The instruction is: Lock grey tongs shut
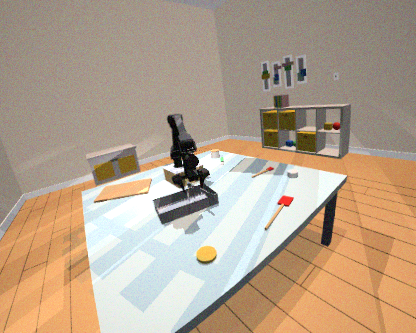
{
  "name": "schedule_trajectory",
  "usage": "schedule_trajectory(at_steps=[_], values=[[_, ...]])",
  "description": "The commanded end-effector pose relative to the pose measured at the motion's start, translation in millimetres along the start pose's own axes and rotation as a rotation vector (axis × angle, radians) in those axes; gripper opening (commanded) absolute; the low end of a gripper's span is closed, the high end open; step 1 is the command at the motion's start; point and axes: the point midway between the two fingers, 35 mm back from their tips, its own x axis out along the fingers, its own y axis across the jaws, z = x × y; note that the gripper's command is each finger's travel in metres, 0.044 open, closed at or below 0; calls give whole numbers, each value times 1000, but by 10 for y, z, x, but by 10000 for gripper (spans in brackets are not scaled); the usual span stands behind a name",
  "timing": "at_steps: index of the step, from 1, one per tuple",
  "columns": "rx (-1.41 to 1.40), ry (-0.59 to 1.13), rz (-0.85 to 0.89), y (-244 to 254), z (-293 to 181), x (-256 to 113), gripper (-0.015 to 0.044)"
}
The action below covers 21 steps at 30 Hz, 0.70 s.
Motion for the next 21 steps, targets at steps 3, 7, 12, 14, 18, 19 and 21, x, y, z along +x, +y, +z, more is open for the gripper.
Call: schedule_trajectory(at_steps=[3, 7, 12, 14, 18, 19, 21], values=[[-1, 12, 6, 13, -31, 148, 440], [-1, 12, 6, 14, -36, 214, 440], [-1, 12, 7, 16, -45, 296, 440], [-1, 12, 7, 17, -49, 328, 440], [-1, 12, 7, 19, -59, 393, 440], [-1, 12, 7, 19, -61, 409, 440], [-1, 12, 7, 20, -65, 430, 440]])
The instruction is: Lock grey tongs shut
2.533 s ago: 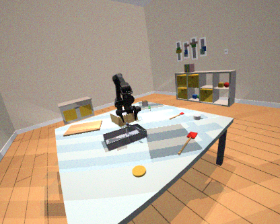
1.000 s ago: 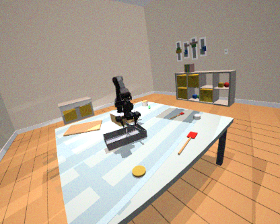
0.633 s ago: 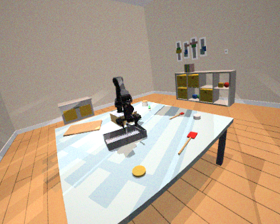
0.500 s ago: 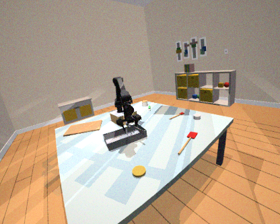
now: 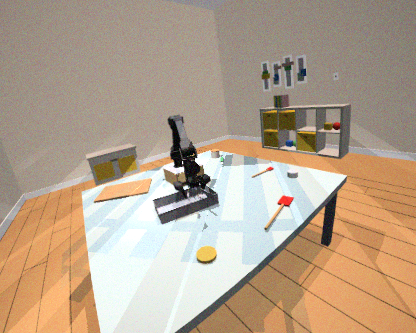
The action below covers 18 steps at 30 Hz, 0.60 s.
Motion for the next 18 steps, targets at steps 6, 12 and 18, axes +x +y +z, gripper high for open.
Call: schedule_trajectory(at_steps=[6, 12, 18], values=[[2, 12, 6, 12, -36, 89, 440], [0, 5, 0, 1, -17, 53, 322], [0, 5, 0, 1, -17, 53, 282]])
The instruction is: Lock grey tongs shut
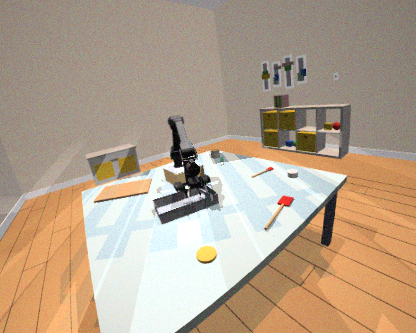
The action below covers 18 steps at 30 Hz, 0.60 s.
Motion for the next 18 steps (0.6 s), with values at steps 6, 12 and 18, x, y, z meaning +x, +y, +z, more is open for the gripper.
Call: schedule_trajectory(at_steps=[6, 12, 18], values=[[0, -2, 0, 1, 5, -6, 242], [0, -2, 0, 1, 5, -6, 202], [0, -2, 0, 1, 5, -6, 162]])
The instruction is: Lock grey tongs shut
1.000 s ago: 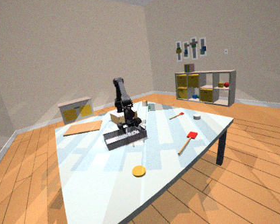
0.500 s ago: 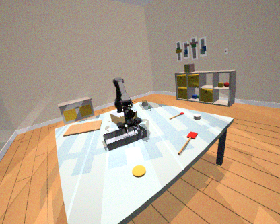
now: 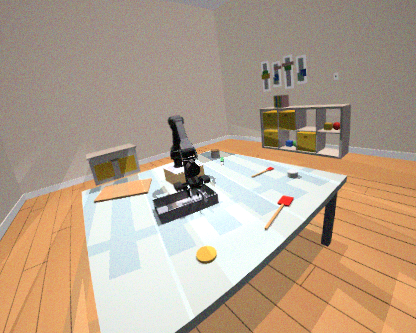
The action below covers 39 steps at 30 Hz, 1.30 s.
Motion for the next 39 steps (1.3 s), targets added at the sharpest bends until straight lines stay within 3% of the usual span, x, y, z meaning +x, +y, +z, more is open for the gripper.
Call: schedule_trajectory(at_steps=[1, 22, 28, 34, 39], values=[[0, -2, 1, 3, 5, -6, 155], [0, -2, 1, 3, 5, -6, 15], [0, -2, 1, 3, 5, -6, -143], [0, -2, 2, 3, 10, -37, -150], [1, 1, 5, -4, 46, -528, -150]])
